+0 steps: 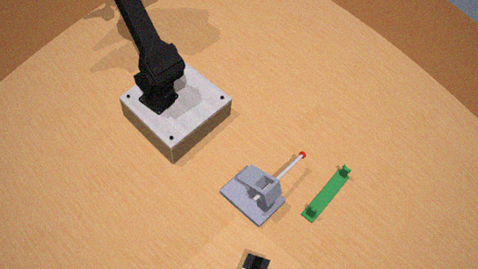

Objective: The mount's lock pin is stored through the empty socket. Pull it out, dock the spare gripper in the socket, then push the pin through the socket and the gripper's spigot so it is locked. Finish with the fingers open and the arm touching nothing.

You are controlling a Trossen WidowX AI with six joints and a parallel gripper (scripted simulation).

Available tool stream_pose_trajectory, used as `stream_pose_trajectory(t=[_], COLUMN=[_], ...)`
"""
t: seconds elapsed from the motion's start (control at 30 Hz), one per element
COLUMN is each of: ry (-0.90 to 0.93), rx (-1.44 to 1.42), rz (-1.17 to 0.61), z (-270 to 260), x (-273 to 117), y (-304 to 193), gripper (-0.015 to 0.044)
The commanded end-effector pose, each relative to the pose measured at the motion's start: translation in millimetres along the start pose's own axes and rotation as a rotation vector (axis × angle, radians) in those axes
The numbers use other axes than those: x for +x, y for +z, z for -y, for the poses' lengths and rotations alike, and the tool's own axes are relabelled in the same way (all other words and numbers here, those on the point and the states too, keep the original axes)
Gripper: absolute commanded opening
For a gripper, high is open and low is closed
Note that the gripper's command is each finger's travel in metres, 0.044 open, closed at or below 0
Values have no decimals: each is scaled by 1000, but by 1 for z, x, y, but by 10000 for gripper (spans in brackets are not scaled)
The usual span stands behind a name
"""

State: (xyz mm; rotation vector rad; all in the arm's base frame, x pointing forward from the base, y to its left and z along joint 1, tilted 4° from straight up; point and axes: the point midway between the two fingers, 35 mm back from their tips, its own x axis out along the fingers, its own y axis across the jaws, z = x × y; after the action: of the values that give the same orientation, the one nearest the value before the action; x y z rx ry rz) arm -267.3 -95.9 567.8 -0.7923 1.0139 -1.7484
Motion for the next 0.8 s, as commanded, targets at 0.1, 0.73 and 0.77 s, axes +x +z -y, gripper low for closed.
stream_pose_trajectory(t=[0.1,0.73,0.77], ry=[-53,-725,-779], rx=[-259,-2111,-2196], rz=[-4,-141,-159], z=[10,7,2], x=[-1,-57,-63], y=[26,285,299], gripper=[300,300,300])
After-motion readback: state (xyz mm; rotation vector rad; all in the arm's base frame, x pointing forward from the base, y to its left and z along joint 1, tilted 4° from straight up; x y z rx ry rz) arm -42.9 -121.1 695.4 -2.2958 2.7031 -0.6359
